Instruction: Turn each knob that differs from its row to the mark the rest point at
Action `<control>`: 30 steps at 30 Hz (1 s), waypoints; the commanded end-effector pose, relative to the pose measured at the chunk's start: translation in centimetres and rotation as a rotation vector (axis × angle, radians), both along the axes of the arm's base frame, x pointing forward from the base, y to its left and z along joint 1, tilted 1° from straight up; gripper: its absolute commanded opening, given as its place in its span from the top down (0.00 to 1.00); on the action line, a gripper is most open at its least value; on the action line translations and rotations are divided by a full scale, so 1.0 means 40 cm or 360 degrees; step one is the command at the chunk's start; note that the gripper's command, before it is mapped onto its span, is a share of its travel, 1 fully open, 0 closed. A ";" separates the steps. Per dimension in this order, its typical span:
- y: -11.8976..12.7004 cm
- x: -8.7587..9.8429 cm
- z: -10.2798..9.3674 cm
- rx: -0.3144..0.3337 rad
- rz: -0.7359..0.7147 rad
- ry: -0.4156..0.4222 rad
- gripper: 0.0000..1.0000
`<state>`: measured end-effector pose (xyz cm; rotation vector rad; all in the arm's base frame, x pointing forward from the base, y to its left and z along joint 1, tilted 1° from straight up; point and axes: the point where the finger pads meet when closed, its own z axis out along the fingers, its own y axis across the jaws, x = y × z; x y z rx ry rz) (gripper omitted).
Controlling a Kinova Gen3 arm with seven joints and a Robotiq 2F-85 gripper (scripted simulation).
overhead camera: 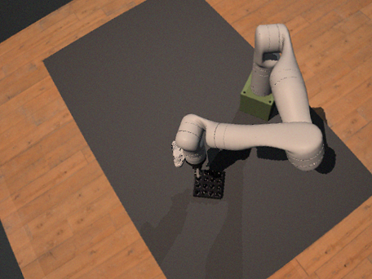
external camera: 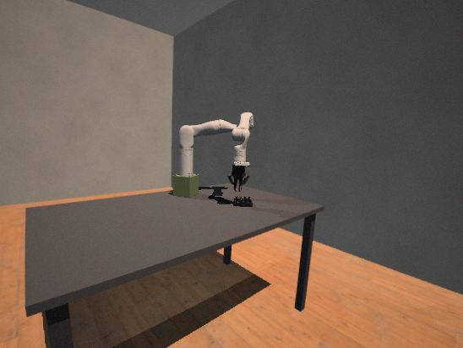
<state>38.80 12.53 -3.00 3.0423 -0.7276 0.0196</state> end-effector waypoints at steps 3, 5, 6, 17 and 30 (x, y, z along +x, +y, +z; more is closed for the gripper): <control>0.001 0.001 0.002 0.0001 0.0000 -0.0002 0.81; 0.001 0.001 0.002 0.0001 0.0000 -0.0002 0.81; 0.001 0.001 0.002 0.0001 0.0000 -0.0002 0.81; 0.000 0.001 -0.002 0.0001 0.0000 -0.0002 0.81; -0.001 0.001 -0.031 0.0002 0.0000 -0.0002 0.81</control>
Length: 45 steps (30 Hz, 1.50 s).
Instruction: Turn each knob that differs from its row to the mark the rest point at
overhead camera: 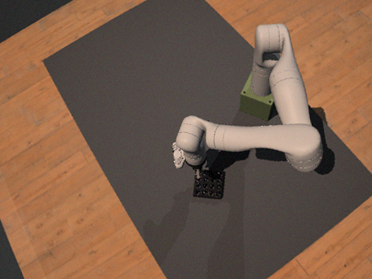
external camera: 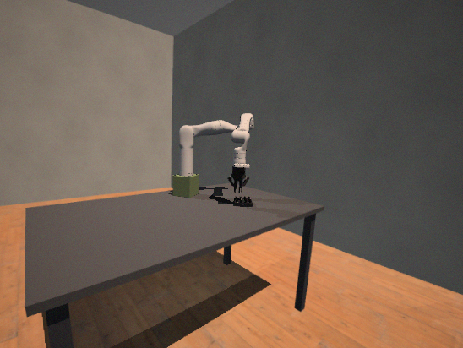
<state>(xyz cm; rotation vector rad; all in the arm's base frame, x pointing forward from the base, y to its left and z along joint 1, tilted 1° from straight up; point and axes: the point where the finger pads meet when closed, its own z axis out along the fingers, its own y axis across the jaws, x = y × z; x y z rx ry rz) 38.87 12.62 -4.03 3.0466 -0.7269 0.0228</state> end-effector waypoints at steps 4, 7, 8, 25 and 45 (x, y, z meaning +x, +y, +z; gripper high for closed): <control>-0.003 -0.001 -0.012 -0.0004 -0.0002 0.0002 0.81; -0.004 -0.001 -0.022 -0.0004 -0.0002 0.0002 0.81; -0.004 -0.001 -0.025 -0.0004 -0.0002 0.0002 0.81; -0.006 -0.001 -0.071 -0.0004 -0.0002 0.0002 0.81; -0.006 -0.001 -0.084 -0.0004 -0.0002 0.0002 0.81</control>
